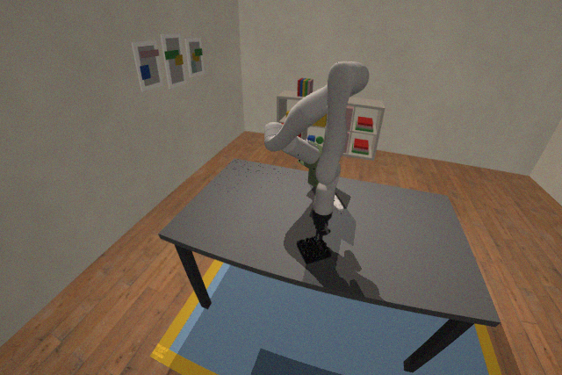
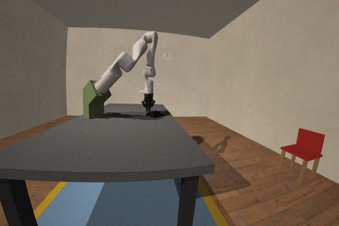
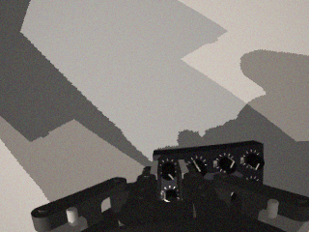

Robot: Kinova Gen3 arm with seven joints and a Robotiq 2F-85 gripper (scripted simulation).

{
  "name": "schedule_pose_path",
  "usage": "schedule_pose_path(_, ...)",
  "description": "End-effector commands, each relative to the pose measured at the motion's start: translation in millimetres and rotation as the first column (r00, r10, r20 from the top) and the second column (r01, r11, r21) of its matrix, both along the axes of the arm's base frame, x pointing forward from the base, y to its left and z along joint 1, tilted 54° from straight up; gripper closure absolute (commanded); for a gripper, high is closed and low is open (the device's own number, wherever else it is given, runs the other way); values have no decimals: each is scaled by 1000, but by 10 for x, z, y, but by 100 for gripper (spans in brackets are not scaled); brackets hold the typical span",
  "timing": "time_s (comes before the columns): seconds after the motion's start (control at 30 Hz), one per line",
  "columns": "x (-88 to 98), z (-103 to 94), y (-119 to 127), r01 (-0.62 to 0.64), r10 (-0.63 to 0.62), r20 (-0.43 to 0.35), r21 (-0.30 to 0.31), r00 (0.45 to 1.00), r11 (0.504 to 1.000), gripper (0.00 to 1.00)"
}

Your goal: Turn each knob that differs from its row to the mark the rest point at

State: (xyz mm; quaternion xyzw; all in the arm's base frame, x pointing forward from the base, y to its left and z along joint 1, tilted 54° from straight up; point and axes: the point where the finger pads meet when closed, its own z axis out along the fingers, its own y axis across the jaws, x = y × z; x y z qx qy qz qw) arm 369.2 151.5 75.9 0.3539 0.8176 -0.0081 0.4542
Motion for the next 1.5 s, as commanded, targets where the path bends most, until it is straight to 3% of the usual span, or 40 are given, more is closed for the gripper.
schedule_pose_path(0.0,-2,1,4,-1,1,0,1,1000,1000,92)
schedule_pose_path(1.47,-2,1,4,-11,11,-6,-12,1000,1000,92)
